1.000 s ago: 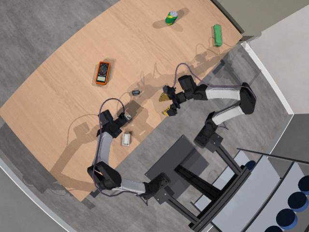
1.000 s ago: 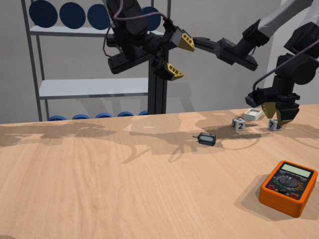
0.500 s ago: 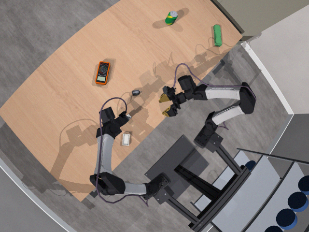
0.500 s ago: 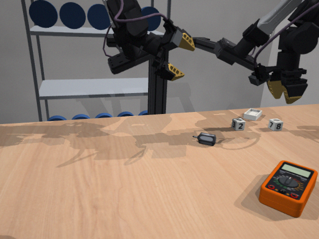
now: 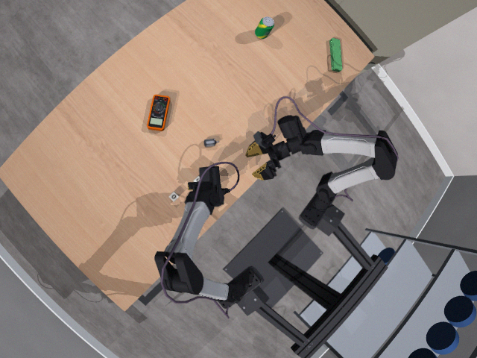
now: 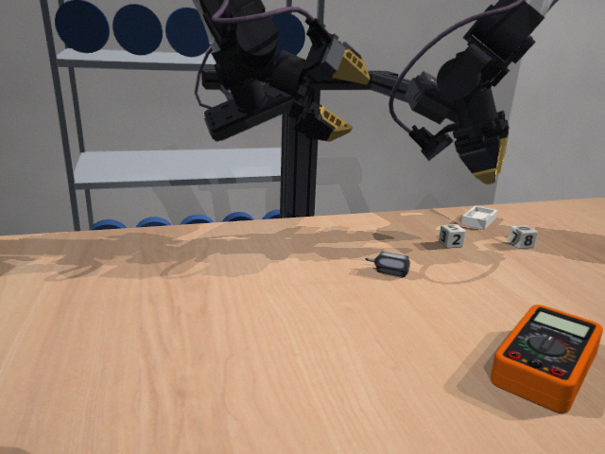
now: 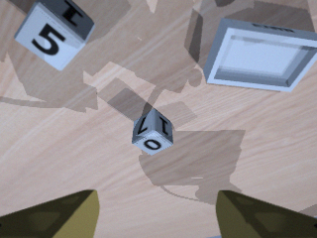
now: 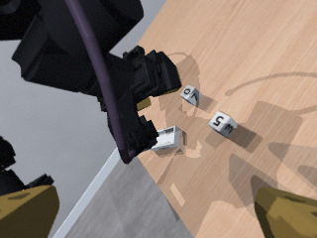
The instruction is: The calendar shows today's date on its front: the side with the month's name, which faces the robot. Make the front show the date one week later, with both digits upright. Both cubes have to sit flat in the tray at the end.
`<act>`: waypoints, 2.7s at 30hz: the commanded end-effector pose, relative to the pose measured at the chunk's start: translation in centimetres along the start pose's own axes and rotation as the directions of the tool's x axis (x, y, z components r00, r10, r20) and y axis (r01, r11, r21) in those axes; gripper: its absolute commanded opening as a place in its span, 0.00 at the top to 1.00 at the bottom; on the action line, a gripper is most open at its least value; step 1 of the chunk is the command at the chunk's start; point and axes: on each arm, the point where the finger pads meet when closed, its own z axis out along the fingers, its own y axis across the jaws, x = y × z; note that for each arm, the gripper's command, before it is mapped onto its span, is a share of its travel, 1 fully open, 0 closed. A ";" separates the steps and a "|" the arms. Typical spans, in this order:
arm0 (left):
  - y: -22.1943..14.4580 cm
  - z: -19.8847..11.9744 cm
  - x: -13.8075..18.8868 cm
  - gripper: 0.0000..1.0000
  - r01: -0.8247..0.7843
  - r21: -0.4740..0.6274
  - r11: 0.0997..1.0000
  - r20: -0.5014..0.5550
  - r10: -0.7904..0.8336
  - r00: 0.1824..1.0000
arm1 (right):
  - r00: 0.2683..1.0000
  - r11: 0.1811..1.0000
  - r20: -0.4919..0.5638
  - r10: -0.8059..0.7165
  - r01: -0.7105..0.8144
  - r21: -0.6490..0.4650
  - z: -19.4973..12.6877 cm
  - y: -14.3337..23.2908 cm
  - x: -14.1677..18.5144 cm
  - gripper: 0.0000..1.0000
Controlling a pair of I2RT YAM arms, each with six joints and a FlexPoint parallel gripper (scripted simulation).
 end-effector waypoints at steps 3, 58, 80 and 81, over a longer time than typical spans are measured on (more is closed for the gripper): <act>-0.1 0.2 0.2 0.39 -0.039 -0.021 0.999 -0.051 0.038 0.998 | 0.997 0.998 0.032 -0.064 0.064 0.007 -0.8 0.4 -2.1 0.00; -3.4 9.1 12.9 0.45 0.300 0.954 0.019 0.135 -0.920 -0.369 | 0.998 0.999 0.059 -0.027 0.028 -0.017 4.2 0.1 -6.4 0.00; 4.0 9.0 5.4 0.45 0.726 0.550 0.413 0.328 -0.906 0.267 | 0.831 0.834 -0.089 -0.549 0.537 -0.126 -0.5 -3.1 -2.3 0.00; 4.2 9.0 4.2 0.45 0.721 0.528 0.449 0.325 -0.891 0.317 | 0.815 0.817 -0.089 -0.573 0.561 -0.130 -0.9 -3.4 -2.2 0.00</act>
